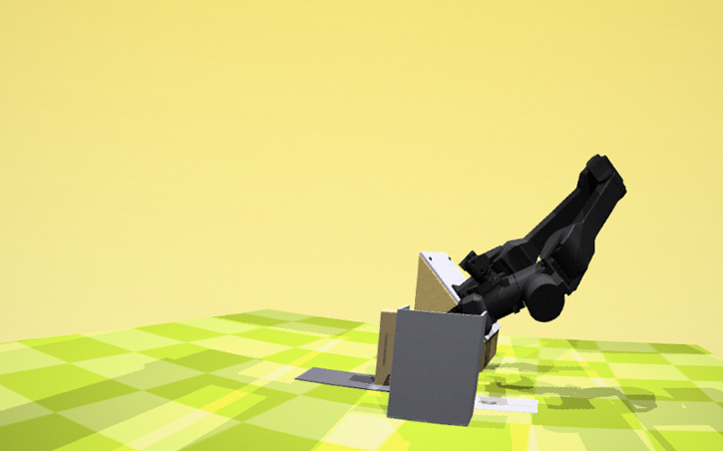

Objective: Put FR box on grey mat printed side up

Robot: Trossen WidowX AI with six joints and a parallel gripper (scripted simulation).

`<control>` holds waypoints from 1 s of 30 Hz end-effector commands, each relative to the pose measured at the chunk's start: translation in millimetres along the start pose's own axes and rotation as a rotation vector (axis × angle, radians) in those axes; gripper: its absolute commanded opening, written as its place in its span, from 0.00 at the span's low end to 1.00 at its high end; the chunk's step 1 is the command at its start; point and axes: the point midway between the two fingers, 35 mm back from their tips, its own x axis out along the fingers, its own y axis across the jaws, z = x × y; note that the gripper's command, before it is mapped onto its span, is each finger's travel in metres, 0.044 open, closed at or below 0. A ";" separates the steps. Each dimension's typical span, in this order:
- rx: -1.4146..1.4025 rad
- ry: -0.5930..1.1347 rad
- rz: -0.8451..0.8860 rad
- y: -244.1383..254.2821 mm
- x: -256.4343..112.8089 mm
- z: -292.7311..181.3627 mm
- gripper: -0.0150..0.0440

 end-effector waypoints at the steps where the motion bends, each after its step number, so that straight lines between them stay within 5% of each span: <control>1: -0.003 -0.001 0.005 0.4 -7.9 3.3 1.00; 30: -0.002 -0.002 0.004 -0.5 -33.6 34.4 1.00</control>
